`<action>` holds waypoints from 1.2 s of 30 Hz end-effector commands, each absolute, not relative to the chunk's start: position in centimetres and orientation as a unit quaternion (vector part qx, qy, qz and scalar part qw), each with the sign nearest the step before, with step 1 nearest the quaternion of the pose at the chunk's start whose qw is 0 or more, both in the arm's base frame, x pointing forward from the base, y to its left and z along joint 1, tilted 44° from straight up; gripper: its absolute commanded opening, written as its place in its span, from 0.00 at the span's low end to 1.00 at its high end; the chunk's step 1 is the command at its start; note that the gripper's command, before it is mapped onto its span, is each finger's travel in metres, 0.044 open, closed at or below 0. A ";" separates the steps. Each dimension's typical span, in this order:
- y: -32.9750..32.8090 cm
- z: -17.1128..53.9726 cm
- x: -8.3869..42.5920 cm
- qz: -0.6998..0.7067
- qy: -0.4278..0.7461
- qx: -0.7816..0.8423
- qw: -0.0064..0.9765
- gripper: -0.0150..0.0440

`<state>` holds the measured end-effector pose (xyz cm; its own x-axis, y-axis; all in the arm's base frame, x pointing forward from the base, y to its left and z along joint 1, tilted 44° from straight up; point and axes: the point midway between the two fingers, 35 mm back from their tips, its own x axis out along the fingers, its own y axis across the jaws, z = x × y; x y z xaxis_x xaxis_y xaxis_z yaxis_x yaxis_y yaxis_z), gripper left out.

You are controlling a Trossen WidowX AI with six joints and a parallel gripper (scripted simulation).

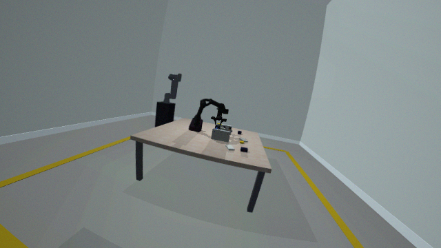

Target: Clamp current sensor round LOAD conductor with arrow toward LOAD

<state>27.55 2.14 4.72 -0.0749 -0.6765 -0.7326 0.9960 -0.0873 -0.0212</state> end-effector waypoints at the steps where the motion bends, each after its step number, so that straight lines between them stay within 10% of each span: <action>1: 2.1 4.8 27.6 -0.679 0.276 0.288 0.616 0.30; 17: 2.1 4.8 27.6 -0.679 0.276 0.288 0.616 1.00; 36: -0.5 2.1 27.3 -0.693 0.283 0.279 0.602 1.00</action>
